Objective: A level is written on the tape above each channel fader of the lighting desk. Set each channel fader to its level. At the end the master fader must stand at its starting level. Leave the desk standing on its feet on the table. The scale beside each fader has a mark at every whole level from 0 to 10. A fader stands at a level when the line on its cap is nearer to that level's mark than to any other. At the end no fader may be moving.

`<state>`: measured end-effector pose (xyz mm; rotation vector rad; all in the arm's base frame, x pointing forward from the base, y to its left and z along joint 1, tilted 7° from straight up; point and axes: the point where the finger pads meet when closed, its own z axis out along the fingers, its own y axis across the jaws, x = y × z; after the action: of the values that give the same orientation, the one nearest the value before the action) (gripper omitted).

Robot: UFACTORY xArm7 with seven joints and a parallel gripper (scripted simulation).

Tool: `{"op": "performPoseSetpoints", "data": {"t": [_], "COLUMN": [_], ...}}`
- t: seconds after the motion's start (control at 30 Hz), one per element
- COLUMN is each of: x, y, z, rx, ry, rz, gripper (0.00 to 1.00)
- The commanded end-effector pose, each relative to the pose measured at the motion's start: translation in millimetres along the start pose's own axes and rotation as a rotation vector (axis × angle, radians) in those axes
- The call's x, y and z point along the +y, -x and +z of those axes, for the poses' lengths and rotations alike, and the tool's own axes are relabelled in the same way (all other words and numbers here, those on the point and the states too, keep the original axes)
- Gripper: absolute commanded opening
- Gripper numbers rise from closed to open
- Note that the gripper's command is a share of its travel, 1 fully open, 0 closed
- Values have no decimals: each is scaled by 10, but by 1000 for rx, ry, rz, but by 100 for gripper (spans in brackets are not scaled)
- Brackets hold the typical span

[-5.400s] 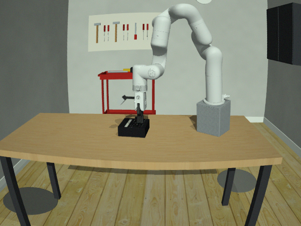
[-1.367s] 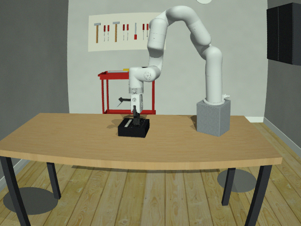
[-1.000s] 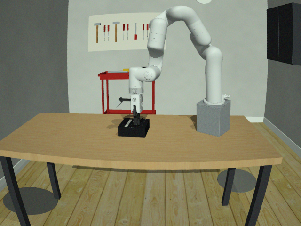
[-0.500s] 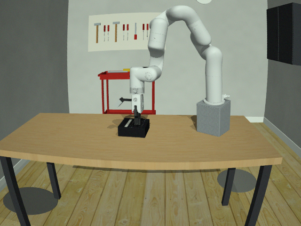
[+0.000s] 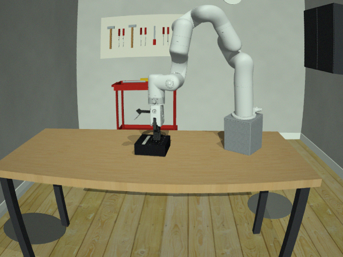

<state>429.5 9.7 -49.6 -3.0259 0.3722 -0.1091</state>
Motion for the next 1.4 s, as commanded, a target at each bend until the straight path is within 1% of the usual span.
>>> {"op": "performPoseSetpoints", "data": {"t": [0.0,0.1,0.3,0.8,0.83,0.87,0.93,1.0,1.03,1.07,1.1,1.2,1.37], "x": [-2,-2,-2,8,68,190,536,536,694,694,804,866,866], "y": [-15,-15,-14,-12,4,39,164,164,235,235,290,324,324], "z": [-178,-254,-306,-312,-310,-305,-295,-295,-291,-291,-288,-286,-286], "rx": [4,4,4,4,4,4,4,4,4,4,4,4,4], "ry": [0,0,0,0,0,-1,-1,-1,0,0,0,0,0], "rz": [0,0,0,0,0,0,0,0,0,0,0,0,0], "gripper": [0,0,0,0,0,0,0,0,0,0,0,0,0]}}
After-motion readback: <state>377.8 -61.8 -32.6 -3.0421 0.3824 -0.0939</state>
